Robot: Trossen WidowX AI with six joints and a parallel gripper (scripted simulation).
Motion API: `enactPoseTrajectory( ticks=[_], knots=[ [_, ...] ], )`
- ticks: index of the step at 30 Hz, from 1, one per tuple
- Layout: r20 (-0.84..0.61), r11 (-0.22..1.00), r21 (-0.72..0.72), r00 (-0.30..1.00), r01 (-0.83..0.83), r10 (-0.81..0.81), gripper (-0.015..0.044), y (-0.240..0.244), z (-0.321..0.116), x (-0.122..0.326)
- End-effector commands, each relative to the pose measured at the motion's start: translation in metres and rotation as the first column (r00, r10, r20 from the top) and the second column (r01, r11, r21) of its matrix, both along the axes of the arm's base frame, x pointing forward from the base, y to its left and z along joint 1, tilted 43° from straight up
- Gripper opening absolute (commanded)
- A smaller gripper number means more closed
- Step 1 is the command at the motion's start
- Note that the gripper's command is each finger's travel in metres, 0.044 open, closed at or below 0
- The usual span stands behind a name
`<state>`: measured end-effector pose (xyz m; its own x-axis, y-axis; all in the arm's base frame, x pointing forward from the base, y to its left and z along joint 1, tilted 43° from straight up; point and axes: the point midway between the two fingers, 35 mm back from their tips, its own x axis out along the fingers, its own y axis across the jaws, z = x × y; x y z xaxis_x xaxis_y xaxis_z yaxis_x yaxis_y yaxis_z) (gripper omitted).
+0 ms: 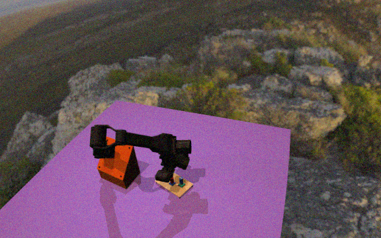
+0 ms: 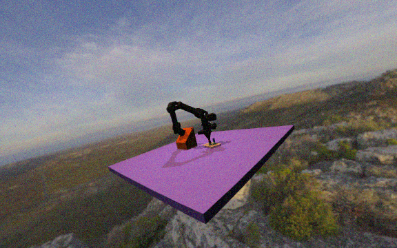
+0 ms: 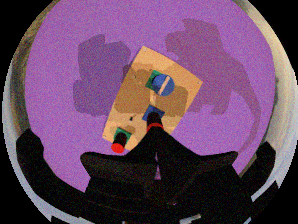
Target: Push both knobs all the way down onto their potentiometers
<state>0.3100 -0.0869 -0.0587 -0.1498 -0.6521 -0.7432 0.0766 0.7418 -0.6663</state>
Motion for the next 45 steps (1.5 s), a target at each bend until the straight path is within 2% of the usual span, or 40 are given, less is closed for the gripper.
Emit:
enactPoseTrajectory(
  ticks=[1,25,33,39,41,45],
  knots=[
    [-0.002,1.0,-0.005,1.0,0.027,-0.027,0.0,-0.01,-0.009,-0.001],
    [-0.001,1.0,-0.004,1.0,0.027,-0.027,0.0,0.013,0.017,0.005],
    [-0.01,1.0,-0.007,1.0,0.023,-0.023,0.021,0.009,0.012,0.003],
    [0.118,1.0,0.005,0.993,-0.014,0.013,0.0053,0.023,0.018,0.036],
    [0.092,0.999,0.009,0.995,-0.045,0.044,0.0,0.023,0.018,0.037],
    [0.004,0.99,0.024,0.99,-0.141,0.141,0.0,0.024,0.019,0.038]
  ],
)
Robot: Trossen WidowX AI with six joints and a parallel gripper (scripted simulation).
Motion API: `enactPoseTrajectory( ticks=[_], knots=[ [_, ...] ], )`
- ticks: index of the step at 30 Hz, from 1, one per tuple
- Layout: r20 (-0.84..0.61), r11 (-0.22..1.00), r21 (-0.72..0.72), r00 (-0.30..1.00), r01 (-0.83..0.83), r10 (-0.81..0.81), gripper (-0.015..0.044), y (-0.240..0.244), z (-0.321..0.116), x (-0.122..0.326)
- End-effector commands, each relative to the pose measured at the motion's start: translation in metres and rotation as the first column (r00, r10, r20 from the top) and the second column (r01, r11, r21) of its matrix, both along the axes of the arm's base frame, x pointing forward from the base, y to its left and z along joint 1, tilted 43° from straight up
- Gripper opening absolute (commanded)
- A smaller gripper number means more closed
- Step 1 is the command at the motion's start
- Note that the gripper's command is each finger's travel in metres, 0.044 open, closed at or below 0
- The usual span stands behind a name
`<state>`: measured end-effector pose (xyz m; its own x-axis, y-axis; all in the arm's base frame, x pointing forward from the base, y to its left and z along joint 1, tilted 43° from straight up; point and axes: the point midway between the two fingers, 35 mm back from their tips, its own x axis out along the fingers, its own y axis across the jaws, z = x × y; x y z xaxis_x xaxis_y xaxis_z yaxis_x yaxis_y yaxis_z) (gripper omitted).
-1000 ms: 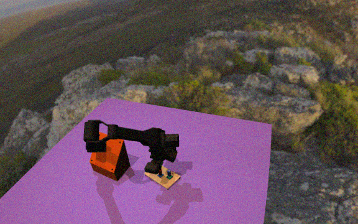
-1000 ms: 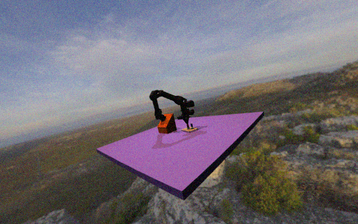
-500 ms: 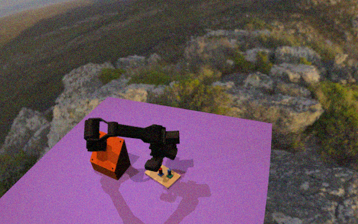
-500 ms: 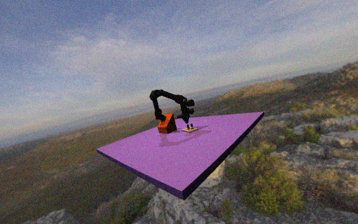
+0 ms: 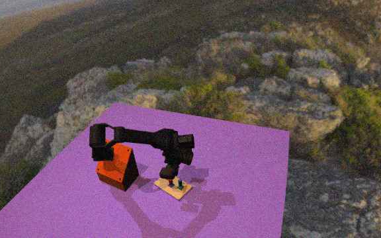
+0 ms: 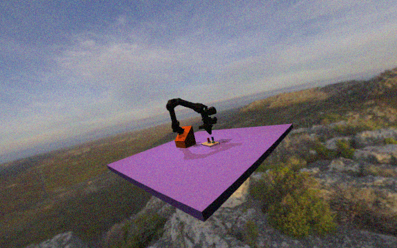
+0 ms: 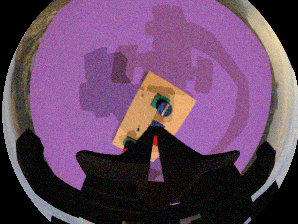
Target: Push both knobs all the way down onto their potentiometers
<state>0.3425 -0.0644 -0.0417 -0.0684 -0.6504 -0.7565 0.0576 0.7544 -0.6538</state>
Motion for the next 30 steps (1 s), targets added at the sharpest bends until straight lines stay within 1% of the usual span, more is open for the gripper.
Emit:
enactPoseTrajectory(
  ticks=[1,8,15,22,30],
  knots=[
    [-0.069,0.995,0.014,0.993,-0.098,0.099,0.0,0.0013,0.0026,0.0055],
    [-0.226,0.962,0.058,0.935,-0.268,0.274,0.0,0.0017,0.0042,0.0073],
    [-0.366,0.898,0.131,0.822,-0.42,0.437,0.0,0.0021,0.0058,0.0092],
    [-0.479,0.808,0.227,0.66,-0.543,0.578,0.0,0.0025,0.0075,0.0109],
    [-0.567,0.68,0.357,0.429,-0.641,0.703,0.0,0.0029,0.0095,0.0129]
  ],
)
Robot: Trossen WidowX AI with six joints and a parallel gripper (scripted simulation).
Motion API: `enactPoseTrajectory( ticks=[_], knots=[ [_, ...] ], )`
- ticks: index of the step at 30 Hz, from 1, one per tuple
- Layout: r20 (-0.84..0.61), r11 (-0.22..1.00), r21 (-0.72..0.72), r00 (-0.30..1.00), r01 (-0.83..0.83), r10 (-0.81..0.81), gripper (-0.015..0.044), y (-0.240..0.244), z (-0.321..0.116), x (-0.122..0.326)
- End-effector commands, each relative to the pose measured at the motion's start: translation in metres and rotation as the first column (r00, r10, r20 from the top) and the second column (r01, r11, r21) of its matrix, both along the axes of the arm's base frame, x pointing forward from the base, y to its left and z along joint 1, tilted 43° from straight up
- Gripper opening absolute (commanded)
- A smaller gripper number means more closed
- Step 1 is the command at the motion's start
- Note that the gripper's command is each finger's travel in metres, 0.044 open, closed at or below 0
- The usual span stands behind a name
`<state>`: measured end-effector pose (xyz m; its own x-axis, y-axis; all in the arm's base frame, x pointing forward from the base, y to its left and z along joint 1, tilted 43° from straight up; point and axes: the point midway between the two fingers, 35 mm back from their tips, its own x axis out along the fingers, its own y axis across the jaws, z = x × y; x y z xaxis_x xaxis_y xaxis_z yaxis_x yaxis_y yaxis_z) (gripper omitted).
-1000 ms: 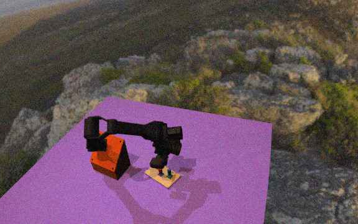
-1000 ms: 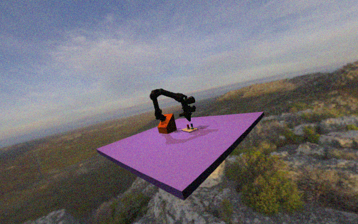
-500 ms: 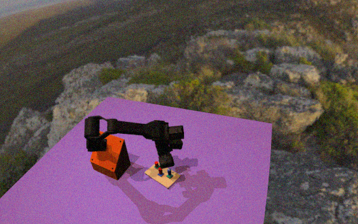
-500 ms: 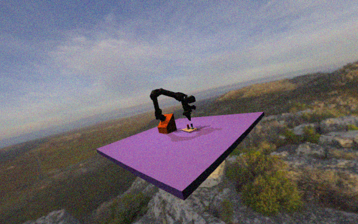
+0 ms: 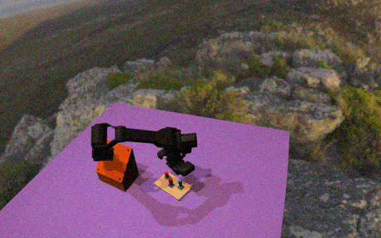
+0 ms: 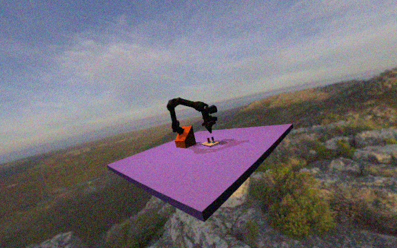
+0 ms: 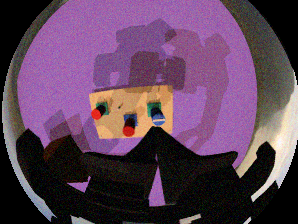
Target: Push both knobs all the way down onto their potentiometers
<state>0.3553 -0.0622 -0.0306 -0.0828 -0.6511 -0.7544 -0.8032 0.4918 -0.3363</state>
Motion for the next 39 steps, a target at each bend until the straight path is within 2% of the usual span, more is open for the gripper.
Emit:
enactPoseTrajectory(
  ticks=[1,9,18,29,39],
  knots=[
    [-0.119,0.993,0.024,0.985,-0.119,0.121,0.0,0.001,-0.001,0.0],
    [-0.292,0.947,0.091,0.901,-0.307,0.32,0.0,0.001,0.001,0.002],
    [-0.452,0.851,0.206,0.725,-0.482,0.52,0.0,0.002,0.003,0.004],
    [-0.573,0.682,0.387,0.417,-0.621,0.705,0.0,0.002,0.006,0.007],
    [-0.598,0.497,0.567,0.086,-0.657,0.797,0.0,0.003,0.009,0.009]
  ],
)
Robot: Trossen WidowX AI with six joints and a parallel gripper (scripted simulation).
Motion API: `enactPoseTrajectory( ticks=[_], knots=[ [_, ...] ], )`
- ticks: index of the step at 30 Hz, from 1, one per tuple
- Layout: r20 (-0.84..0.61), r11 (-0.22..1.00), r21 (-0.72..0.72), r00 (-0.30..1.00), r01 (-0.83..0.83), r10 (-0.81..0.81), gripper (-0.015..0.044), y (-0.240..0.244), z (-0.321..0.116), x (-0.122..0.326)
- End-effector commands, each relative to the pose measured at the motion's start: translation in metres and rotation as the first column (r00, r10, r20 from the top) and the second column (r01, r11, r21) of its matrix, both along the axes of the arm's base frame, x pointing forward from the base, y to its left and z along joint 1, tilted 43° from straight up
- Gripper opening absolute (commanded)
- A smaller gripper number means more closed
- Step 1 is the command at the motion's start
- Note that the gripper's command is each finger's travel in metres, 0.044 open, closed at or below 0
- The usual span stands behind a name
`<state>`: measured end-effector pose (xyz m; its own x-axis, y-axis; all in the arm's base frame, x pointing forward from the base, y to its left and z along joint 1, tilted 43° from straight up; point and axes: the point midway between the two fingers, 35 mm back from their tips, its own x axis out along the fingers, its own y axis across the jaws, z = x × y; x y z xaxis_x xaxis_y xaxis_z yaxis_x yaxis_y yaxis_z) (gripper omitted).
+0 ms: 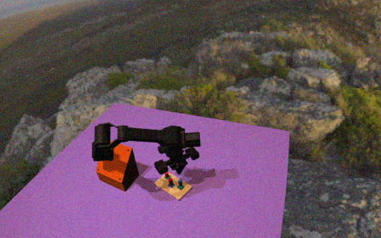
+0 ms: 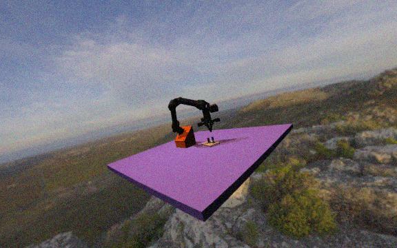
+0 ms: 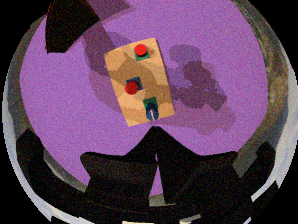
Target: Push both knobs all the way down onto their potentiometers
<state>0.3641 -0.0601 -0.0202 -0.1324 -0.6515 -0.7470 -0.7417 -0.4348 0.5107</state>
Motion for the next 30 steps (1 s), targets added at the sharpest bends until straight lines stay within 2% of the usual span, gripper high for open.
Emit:
enactPoseTrajectory(
  ticks=[1,9,17,26,30],
  knots=[
    [-0.119,0.993,0.032,0.986,-0.117,0.12,0.0,0.001,-0.001,0.0],
    [-0.289,0.947,0.111,0.902,-0.3,0.32,0.0,0.001,0.001,0.002],
    [-0.426,0.866,0.219,0.755,-0.448,0.499,0.0,0.001,0.003,0.003],
    [-0.436,0.858,0.23,0.74,-0.459,0.513,0.0,0.002,0.003,0.003],
    [-0.437,0.858,0.229,0.74,-0.459,0.512,0.0,-0.012,-0.011,0.0]
  ],
)
